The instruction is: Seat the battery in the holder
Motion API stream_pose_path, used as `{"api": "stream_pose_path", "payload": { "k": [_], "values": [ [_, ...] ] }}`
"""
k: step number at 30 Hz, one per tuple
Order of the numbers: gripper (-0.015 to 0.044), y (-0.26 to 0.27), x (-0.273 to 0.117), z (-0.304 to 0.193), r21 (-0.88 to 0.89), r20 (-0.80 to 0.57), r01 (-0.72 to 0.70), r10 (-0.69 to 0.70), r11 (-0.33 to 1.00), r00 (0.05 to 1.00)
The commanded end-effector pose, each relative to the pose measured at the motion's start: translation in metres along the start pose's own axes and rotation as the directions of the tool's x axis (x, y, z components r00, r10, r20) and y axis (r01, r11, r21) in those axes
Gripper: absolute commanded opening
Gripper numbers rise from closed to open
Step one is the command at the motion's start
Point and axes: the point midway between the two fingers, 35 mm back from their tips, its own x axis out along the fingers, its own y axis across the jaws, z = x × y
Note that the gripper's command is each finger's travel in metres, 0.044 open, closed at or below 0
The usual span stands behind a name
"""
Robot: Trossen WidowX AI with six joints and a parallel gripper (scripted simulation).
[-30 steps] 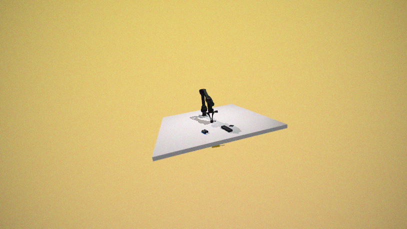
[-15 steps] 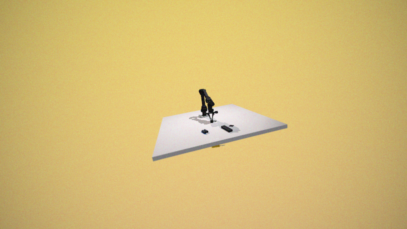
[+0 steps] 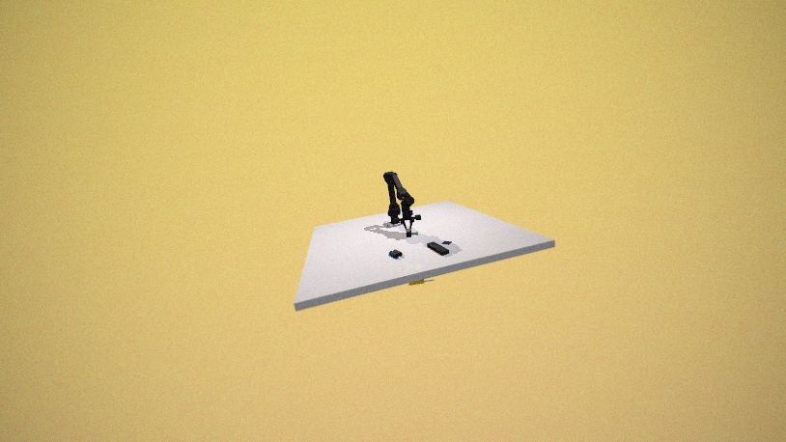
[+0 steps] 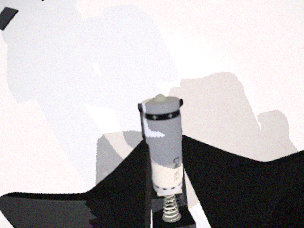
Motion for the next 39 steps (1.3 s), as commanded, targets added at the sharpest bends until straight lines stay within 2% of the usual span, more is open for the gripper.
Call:
{"api": "stream_pose_path", "payload": {
  "k": [1, 9, 39],
  "values": [
    [0.0071, -0.001, 0.001, -0.002, 0.006, 0.022, 0.004, -0.004, 1.000, 1.000],
    [0.0071, -0.001, 0.002, -0.005, 0.009, 0.064, 0.003, -0.004, 1.000, 0.998],
    [0.0071, -0.001, -0.005, -0.028, 0.008, 0.053, -0.006, 0.006, 1.000, 0.999]
  ]
}}
